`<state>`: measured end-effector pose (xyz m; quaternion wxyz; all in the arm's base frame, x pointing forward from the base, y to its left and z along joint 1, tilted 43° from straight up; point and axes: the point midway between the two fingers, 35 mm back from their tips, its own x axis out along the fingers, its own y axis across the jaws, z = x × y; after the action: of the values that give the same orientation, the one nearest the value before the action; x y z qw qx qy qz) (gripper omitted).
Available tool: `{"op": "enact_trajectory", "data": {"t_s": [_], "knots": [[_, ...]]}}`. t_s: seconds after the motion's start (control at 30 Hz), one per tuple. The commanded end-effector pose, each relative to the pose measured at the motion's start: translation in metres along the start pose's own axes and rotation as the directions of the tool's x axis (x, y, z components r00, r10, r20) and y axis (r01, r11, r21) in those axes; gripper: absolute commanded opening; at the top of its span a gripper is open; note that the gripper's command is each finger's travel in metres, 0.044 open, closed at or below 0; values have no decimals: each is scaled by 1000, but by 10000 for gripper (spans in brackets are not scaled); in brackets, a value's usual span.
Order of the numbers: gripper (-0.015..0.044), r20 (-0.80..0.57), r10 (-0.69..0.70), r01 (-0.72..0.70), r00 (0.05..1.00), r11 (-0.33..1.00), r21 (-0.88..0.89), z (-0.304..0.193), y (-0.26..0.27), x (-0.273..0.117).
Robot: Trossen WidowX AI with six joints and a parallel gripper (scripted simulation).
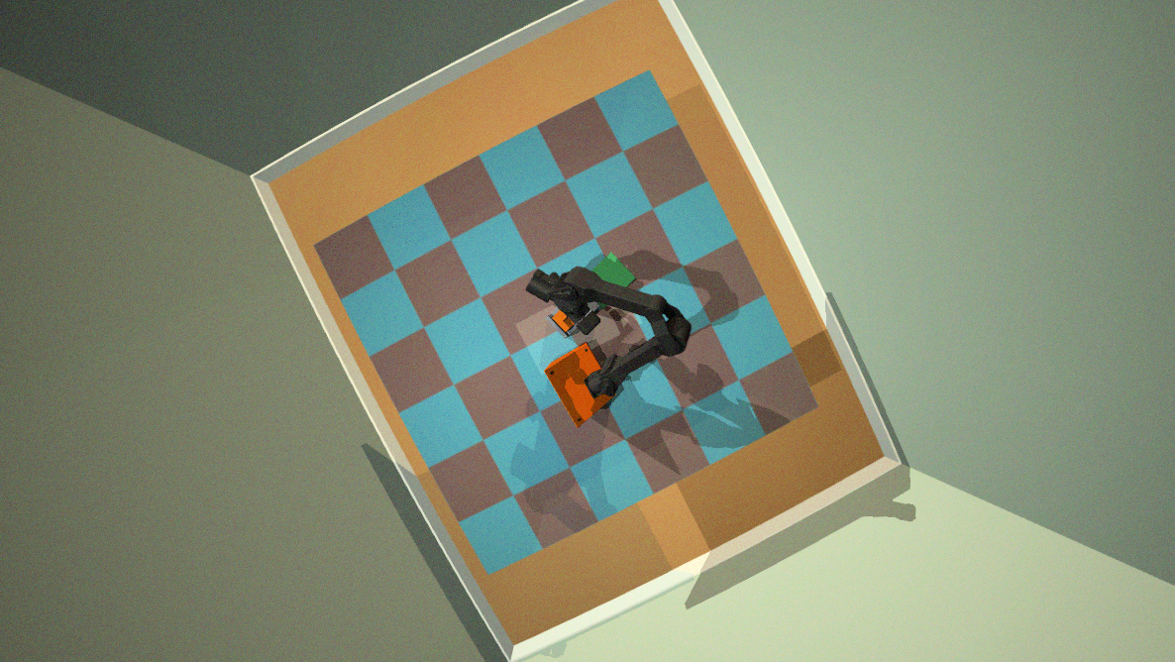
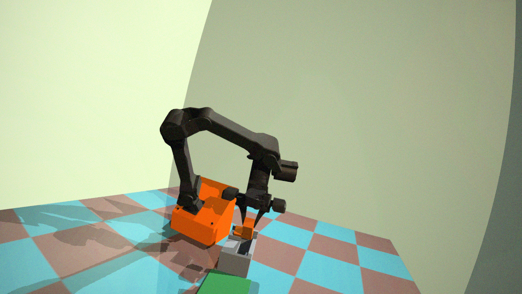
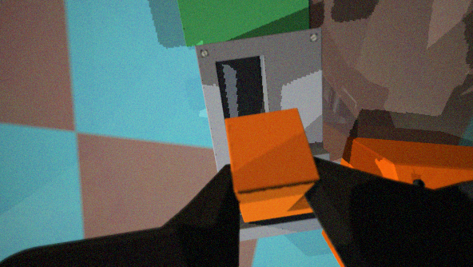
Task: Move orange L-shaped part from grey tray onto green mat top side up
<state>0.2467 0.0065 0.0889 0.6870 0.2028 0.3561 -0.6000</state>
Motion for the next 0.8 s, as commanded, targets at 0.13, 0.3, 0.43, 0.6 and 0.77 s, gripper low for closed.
{"op": "enact_trajectory", "data": {"t_s": [0.13, 0.3, 0.43, 0.6, 0.77], "knots": [[0, -6, 2, -2, 1000, 1000, 5, 0, 1, -15], [0, -7, 2, -2, 1000, 1000, 4, 0, 1, -23], [0, -6, 2, -2, 1000, 1000, 4, 0, 1, -22], [0, -7, 2, -2, 1000, 1000, 4, 8, 0, -22], [0, -6, 2, -2, 1000, 1000, 4, 31, -2, -20]]}}
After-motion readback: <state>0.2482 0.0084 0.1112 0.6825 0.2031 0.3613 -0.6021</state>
